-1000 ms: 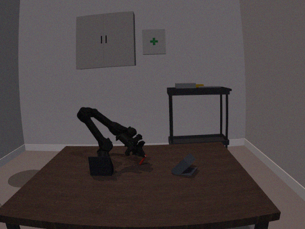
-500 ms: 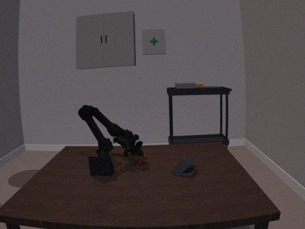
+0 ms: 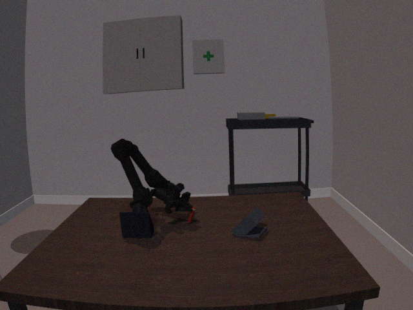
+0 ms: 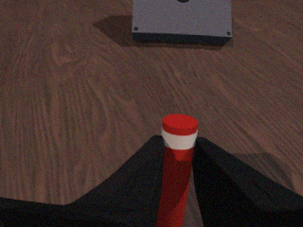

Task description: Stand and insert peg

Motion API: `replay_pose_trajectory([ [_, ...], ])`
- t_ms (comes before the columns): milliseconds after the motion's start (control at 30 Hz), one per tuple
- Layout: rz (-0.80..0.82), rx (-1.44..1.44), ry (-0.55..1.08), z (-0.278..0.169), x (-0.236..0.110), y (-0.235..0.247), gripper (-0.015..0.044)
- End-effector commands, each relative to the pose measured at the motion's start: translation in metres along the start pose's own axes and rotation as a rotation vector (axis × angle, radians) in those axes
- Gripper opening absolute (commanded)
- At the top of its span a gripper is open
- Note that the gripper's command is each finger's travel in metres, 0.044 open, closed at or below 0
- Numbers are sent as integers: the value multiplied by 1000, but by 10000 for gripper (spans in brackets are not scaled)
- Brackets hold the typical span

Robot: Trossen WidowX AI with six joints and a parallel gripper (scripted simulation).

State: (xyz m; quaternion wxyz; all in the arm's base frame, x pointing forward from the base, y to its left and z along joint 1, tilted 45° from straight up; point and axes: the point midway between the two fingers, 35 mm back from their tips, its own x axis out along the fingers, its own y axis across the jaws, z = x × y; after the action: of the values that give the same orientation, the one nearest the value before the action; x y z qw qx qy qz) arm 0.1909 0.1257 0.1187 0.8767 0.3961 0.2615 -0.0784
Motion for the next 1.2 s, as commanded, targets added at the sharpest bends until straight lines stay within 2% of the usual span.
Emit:
replay_pose_trajectory([
  [0,-2,-2,-37,-2,-2,-1,49],
  [633,-3,-1,-201,-9,-13,-1,49],
  [1167,-5,-5,-168,-11,-12,-2,49],
])
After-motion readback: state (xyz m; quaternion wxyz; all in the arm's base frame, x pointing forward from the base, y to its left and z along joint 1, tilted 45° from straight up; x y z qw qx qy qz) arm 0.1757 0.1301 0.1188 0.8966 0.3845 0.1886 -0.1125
